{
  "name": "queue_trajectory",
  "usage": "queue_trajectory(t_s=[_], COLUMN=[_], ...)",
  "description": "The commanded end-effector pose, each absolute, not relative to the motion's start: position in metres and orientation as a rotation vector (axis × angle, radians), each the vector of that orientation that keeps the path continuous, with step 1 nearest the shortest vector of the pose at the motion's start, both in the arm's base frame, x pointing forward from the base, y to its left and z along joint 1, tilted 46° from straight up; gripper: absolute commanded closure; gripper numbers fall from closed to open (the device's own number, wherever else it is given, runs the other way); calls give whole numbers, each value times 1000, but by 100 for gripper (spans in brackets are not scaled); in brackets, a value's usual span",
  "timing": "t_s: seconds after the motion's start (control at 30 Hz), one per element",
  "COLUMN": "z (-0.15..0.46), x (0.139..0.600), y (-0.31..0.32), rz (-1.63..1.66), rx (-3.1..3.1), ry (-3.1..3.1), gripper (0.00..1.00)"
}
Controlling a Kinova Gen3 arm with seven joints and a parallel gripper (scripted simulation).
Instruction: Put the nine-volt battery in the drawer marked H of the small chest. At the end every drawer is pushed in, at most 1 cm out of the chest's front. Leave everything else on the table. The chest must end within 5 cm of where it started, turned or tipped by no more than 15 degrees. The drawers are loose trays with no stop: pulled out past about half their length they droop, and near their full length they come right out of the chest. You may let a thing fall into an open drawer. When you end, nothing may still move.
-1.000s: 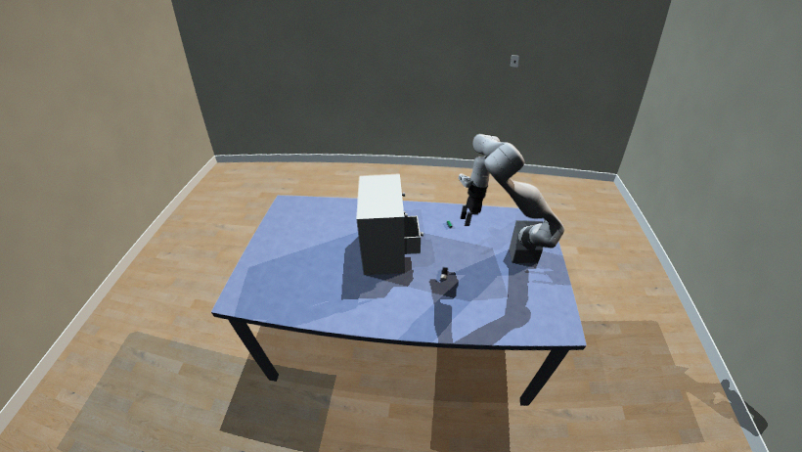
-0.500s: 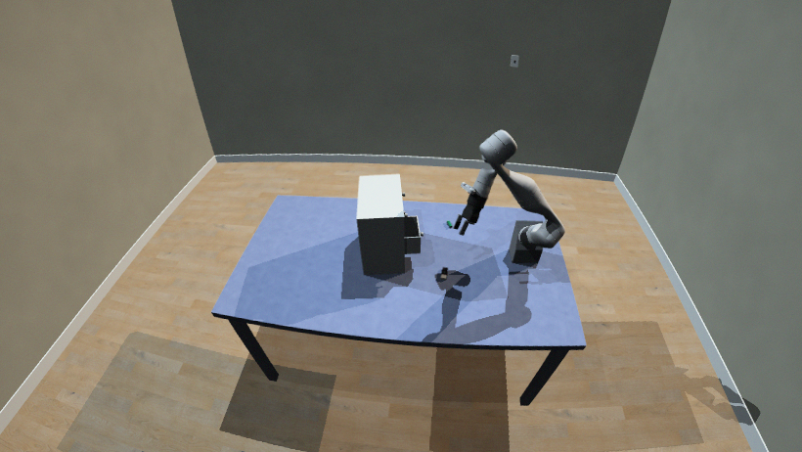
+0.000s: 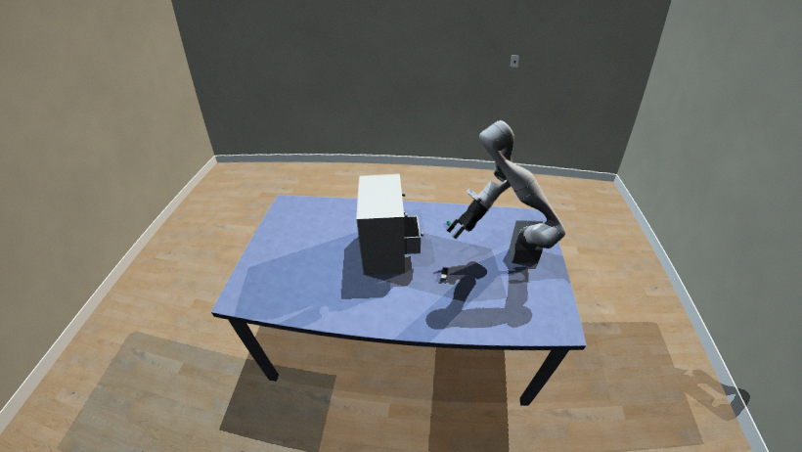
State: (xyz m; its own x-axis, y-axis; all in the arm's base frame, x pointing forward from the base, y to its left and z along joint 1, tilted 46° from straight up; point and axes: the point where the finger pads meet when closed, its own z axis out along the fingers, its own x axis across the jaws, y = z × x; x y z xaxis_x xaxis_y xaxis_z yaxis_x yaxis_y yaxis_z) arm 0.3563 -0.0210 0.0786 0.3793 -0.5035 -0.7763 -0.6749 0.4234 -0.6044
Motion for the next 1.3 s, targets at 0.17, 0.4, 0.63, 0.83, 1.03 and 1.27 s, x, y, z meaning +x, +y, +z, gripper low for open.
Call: queue_trajectory(t_s=[0.17, 0.4, 0.63, 0.83, 1.03, 1.27], z=[70, 64, 56, 53, 50, 49], x=[359, 365, 365, 365, 364, 363], y=[-23, -29, -31, -33, -35, -35], rz=[8, -137, -231, -271, -311, -329], rx=[-1069, -985, -942, -923, -906, -899], ry=[1304, 1359, 1420, 1449, 1481, 1498], gripper=[0, 0, 0, 0, 0, 0])
